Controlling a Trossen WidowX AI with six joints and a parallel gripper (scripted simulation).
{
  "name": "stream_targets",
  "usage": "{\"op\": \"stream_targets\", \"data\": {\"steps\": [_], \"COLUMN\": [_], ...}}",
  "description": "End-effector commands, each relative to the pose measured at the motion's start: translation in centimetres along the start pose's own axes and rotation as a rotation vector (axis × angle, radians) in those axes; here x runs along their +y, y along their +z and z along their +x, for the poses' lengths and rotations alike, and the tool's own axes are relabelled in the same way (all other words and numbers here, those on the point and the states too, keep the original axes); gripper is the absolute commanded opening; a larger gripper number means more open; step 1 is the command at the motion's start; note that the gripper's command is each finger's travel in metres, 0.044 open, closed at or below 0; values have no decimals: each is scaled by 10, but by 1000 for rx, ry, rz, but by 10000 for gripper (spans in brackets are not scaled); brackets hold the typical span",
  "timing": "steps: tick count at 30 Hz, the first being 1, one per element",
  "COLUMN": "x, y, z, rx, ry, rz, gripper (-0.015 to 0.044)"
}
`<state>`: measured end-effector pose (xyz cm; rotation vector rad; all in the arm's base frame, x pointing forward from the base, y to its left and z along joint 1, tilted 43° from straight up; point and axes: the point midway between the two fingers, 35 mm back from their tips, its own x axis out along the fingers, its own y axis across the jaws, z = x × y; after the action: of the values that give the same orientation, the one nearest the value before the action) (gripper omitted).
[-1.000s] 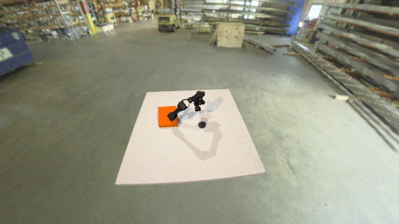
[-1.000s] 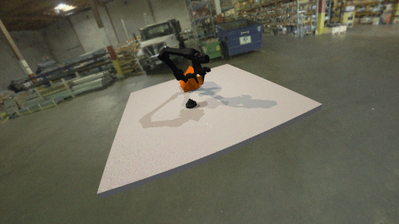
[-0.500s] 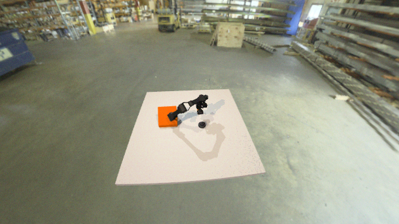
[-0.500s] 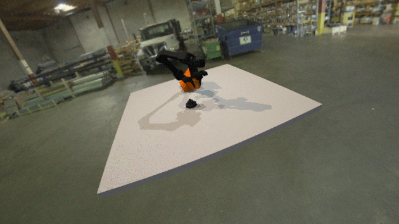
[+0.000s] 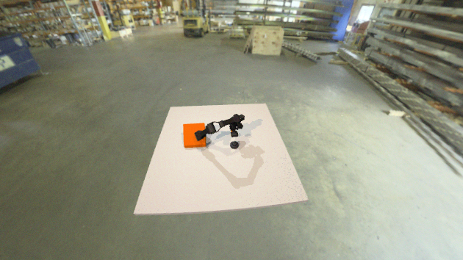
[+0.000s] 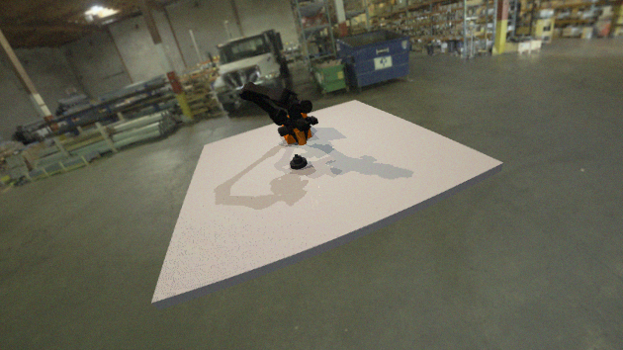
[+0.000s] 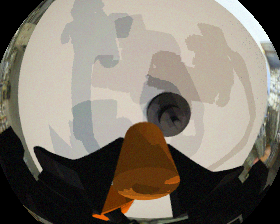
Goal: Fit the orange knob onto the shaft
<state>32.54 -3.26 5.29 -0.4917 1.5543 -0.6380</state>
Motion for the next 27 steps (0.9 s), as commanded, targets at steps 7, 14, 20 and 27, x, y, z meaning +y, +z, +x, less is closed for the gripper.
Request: {"op": "stream_targets", "data": {"steps": [7,14,20,27], "x": [-31,-47,-47,-47], "y": [7,8,9,8], "z": [7,12,23,38], "rx": [-9,-6,-6,-6], "ry": [-13,-22,-22,-23], "rz": [0,2,2,2], "gripper": [0,0,0,0]}}
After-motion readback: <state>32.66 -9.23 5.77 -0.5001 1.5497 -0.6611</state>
